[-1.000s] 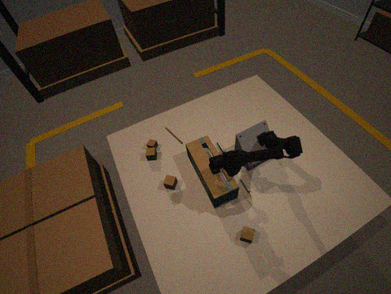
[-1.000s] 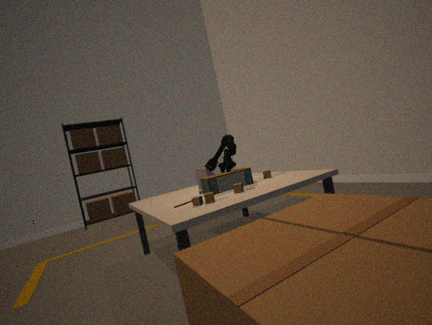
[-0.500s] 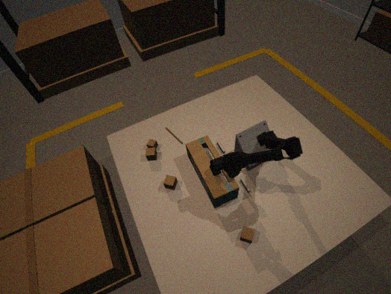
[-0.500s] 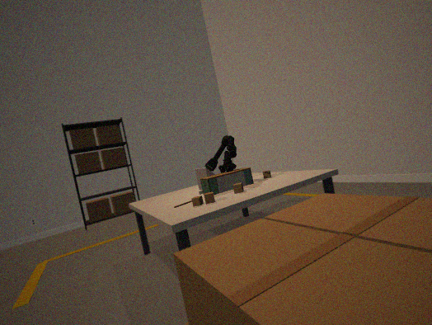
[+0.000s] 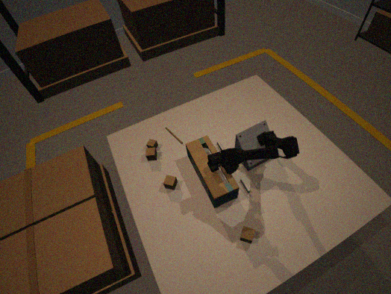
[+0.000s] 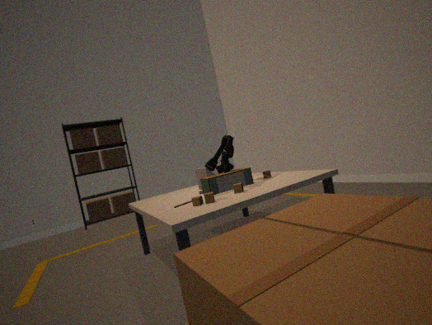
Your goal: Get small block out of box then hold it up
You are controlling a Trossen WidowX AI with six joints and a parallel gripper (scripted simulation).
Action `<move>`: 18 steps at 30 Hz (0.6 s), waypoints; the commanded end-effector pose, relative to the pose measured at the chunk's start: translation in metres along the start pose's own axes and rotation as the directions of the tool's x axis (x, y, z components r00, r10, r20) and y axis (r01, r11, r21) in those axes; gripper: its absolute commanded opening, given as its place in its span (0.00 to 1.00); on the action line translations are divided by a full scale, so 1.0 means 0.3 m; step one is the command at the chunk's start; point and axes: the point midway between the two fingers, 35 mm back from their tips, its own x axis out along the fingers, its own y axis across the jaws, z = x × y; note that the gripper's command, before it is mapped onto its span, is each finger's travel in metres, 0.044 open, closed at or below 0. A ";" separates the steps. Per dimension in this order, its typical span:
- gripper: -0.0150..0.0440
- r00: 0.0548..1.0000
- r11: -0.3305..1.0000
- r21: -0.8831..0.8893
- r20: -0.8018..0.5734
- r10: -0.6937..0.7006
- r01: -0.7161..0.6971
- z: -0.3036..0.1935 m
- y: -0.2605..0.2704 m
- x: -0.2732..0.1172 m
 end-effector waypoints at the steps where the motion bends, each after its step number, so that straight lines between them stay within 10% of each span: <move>1: 0.93 1.000 1.000 0.006 -0.005 0.004 -0.004 -0.038 0.003 0.017; 18: 0.93 1.000 1.000 0.006 -0.007 0.004 -0.003 -0.162 0.003 0.060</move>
